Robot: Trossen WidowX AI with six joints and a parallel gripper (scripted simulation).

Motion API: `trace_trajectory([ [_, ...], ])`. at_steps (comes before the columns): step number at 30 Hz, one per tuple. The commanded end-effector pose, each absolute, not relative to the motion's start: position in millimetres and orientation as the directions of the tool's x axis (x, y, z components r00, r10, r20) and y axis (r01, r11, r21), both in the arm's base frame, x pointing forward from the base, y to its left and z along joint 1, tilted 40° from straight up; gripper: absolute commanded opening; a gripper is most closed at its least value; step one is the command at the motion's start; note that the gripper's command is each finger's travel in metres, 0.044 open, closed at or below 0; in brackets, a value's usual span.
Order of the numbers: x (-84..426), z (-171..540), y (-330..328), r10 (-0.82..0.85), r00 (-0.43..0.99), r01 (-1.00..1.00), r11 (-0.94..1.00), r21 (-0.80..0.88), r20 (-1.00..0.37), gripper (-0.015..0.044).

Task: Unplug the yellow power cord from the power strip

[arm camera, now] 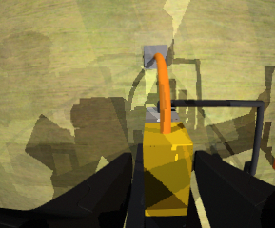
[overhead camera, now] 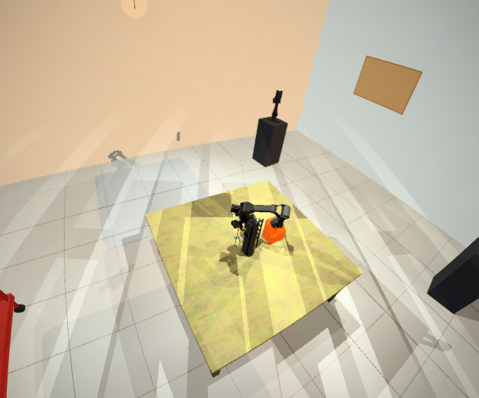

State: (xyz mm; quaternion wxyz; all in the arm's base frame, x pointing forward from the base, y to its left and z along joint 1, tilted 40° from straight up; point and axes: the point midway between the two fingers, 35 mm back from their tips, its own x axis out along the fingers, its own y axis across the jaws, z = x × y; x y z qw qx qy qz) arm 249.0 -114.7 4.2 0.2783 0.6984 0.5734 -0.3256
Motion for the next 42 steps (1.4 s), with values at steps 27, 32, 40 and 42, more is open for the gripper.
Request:
trace_trajectory([
  [27, 248.6, -5.2, -121.3, 0.620, 0.128, 0.982, -0.186, 0.013, -0.774, 0.0000],
  [32, 248.1, -9.8, -127.9, 0.620, 0.128, 0.982, -0.187, 0.012, -0.774, 0.0000],
  [40, 246.6, -16.7, -138.8, 0.619, 0.128, 0.982, -0.188, 0.012, -0.775, 0.0000],
  [42, 246.1, -18.2, -141.6, 0.619, 0.128, 0.982, -0.188, 0.012, -0.775, 0.0000],
])
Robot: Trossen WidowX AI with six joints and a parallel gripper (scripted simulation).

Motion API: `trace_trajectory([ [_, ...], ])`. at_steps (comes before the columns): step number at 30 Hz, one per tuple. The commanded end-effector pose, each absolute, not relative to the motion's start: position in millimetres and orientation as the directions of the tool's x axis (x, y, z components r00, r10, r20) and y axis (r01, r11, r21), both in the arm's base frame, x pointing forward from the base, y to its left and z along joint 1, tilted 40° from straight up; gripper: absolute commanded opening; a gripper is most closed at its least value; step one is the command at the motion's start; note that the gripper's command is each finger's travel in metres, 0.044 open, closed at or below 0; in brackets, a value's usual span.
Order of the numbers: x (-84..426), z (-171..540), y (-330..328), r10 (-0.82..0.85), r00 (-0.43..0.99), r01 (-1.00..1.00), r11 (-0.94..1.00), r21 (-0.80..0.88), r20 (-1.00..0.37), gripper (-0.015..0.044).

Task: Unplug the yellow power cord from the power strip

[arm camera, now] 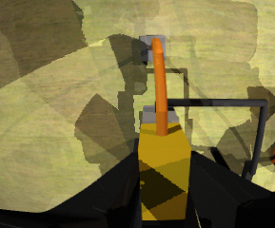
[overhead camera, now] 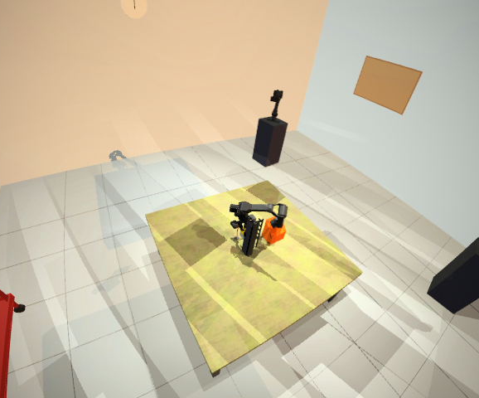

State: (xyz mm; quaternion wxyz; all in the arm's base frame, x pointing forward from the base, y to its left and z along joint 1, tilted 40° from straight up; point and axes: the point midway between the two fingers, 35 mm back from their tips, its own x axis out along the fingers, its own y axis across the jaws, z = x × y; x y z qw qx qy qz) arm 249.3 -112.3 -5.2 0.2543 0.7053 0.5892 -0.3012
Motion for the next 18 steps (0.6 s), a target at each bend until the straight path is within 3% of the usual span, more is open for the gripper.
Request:
trace_trajectory([
  [1, 245.8, -19.0, -143.0, 0.619, 0.128, 0.982, -0.188, 0.012, -0.775, 0.0000],
  [18, 239.3, -33.3, -166.5, 0.620, 0.127, 0.982, -0.189, 0.011, -0.775, 0.0000],
])
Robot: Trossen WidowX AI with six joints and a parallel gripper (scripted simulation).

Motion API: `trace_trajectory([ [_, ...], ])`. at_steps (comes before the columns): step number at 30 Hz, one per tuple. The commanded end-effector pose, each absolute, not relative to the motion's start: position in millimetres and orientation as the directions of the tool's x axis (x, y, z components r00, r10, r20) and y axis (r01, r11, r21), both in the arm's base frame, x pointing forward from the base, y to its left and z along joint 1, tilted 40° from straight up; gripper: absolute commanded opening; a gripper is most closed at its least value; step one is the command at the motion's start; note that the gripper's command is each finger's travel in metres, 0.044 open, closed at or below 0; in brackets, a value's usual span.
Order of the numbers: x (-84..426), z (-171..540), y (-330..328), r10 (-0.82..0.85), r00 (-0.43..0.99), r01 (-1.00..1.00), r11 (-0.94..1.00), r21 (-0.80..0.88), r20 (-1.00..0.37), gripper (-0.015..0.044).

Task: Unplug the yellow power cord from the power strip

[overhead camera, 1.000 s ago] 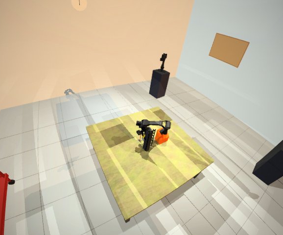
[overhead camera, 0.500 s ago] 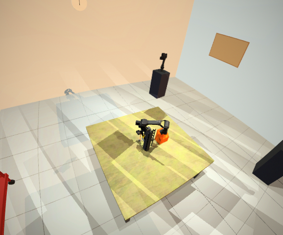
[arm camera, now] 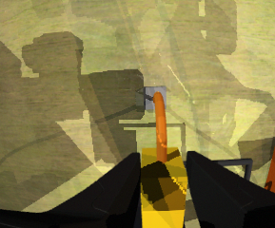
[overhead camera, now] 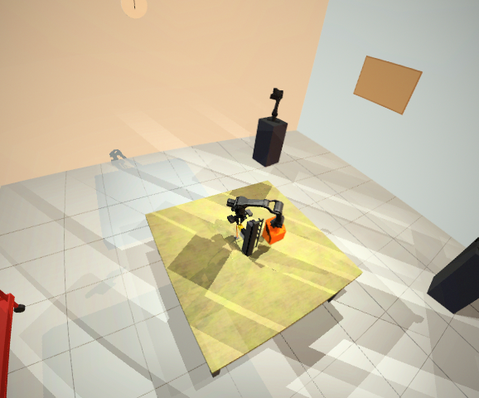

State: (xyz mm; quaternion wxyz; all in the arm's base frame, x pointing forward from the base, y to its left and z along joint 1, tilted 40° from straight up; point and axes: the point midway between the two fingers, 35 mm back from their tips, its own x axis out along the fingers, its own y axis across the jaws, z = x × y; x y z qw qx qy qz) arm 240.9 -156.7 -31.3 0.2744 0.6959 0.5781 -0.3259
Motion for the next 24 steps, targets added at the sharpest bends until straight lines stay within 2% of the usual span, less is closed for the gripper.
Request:
trace_trajectory([
  [1, 239.6, -32.9, -164.3, 0.620, 0.127, 0.982, -0.189, 0.011, -0.774, 0.0026],
  [13, 240.7, -31.3, -156.6, 0.622, 0.128, 0.982, -0.189, 0.010, -0.772, 0.0341],
  [17, 238.7, -40.4, -175.6, 0.620, 0.128, 0.982, -0.189, 0.010, -0.774, 0.0440],
  [24, 230.4, -59.5, -210.5, 0.618, 0.127, 0.982, -0.189, 0.011, -0.776, 0.0440],
])
